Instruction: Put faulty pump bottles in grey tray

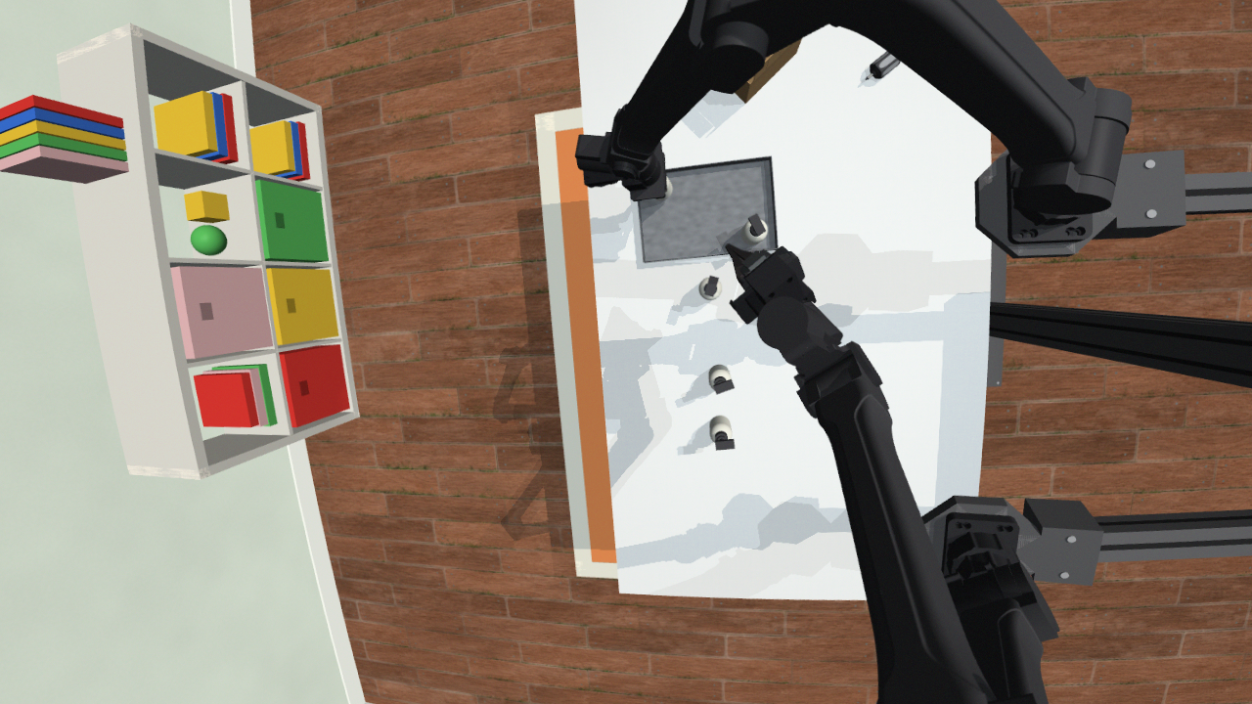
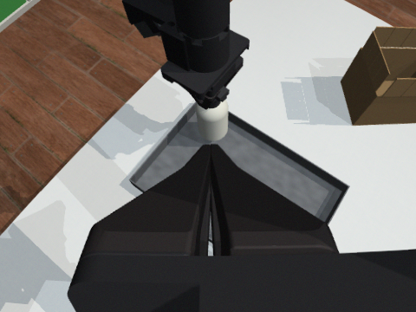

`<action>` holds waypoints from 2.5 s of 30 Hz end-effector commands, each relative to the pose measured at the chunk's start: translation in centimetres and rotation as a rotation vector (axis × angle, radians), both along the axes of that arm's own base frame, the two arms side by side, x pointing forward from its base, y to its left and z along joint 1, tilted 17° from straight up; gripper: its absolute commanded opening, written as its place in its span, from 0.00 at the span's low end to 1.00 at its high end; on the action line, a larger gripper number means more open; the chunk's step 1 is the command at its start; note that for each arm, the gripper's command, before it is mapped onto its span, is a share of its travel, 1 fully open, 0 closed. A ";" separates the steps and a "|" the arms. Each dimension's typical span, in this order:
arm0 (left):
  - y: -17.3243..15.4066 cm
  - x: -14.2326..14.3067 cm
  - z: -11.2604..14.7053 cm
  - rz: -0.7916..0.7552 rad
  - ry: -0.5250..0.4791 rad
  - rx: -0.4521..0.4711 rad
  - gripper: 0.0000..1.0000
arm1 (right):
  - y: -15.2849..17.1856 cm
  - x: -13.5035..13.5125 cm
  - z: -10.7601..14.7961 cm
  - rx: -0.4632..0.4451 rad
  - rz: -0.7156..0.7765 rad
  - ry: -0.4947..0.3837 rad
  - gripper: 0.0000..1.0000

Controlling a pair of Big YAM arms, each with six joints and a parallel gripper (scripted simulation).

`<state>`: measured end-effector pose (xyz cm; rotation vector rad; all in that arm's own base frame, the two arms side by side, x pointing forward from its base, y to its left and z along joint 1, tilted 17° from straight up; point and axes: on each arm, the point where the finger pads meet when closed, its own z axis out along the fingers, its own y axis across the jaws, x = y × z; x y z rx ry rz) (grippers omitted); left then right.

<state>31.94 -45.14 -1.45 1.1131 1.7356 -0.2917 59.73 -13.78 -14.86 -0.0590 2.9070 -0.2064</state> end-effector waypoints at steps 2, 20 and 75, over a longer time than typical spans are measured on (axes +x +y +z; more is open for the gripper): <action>-0.7 0.4 0.7 -0.002 -0.011 -0.016 0.00 | -1.0 1.8 -0.4 -0.008 -0.002 -0.034 0.22; -0.7 0.4 0.7 -0.002 -0.011 -0.016 0.00 | -1.2 2.5 -1.9 -0.010 0.000 -0.040 0.22; -0.7 0.4 0.7 -0.002 -0.011 -0.016 0.00 | -0.5 0.7 3.4 -0.010 -0.011 -0.054 0.75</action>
